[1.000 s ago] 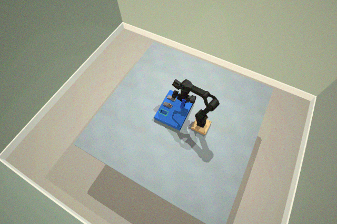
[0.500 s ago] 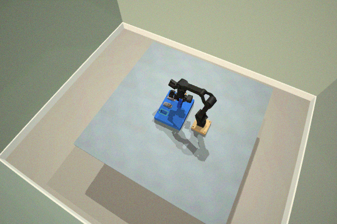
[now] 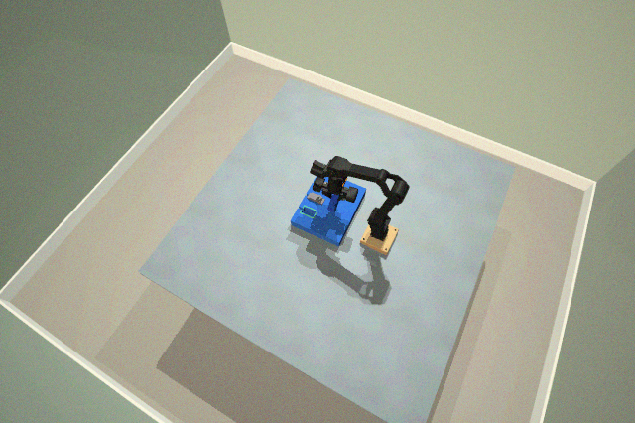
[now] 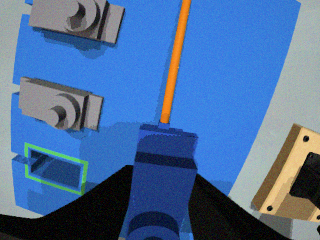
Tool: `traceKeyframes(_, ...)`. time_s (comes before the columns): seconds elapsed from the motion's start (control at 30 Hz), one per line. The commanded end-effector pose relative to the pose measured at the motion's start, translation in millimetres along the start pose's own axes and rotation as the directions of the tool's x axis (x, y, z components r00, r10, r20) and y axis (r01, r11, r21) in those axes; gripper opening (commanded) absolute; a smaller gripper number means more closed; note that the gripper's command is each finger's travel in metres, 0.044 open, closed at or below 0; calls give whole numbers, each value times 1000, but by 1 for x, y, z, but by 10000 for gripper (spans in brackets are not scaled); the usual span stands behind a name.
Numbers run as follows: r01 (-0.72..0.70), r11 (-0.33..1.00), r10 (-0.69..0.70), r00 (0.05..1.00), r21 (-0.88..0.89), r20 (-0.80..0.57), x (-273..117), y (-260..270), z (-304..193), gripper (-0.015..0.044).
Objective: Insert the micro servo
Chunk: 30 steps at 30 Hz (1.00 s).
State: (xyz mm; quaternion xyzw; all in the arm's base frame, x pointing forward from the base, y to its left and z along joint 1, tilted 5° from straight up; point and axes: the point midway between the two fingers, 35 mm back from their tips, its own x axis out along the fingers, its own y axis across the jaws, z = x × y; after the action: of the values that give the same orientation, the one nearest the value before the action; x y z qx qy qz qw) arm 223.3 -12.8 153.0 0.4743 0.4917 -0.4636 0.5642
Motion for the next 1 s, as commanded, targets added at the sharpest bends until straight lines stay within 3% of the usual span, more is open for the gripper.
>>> traceKeyframes(0.0, 0, 1000, 0, 1000, 5, 2, -1, 1, -12, 0)
traceKeyframes(0.63, -1, 1000, 1, 1000, -1, -5, -1, 8, -75, 0)
traceKeyframes(0.97, -2, 959, 1, 1000, -282, -5, -1, 8, -75, 0)
